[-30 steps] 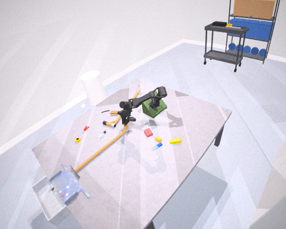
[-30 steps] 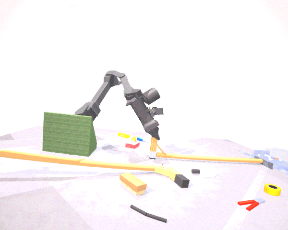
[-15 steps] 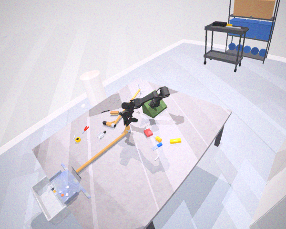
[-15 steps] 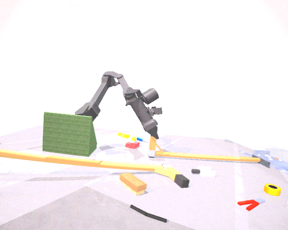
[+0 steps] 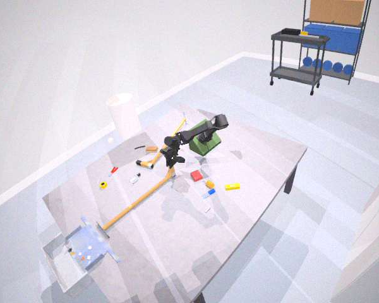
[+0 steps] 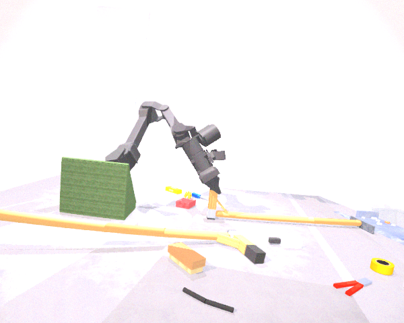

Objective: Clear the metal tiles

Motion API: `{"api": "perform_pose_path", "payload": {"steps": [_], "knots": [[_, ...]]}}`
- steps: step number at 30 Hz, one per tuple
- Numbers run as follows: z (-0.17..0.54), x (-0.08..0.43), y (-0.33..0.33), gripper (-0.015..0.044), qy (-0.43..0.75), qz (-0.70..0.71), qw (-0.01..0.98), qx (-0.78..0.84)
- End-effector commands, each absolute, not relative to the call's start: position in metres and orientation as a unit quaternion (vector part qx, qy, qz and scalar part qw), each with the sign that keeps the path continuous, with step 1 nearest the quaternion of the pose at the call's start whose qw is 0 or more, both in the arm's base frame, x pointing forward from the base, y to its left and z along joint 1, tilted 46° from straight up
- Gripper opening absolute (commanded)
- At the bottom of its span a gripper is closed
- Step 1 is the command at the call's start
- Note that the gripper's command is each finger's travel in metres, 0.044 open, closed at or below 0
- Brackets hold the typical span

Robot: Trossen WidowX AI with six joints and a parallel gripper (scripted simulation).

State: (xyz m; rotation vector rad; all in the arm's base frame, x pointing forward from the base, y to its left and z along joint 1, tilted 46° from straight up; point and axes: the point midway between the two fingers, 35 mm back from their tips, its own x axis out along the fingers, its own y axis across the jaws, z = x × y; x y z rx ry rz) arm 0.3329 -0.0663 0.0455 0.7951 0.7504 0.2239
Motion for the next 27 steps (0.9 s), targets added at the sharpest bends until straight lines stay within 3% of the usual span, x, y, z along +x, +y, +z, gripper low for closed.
{"api": "perform_pose_path", "payload": {"steps": [1,27], "knots": [[0.053,0.333,-0.063,0.0000,0.350,0.107,0.852,0.374],[0.071,0.333,-0.045,0.0000,0.348,0.109,0.852,0.376]]}}
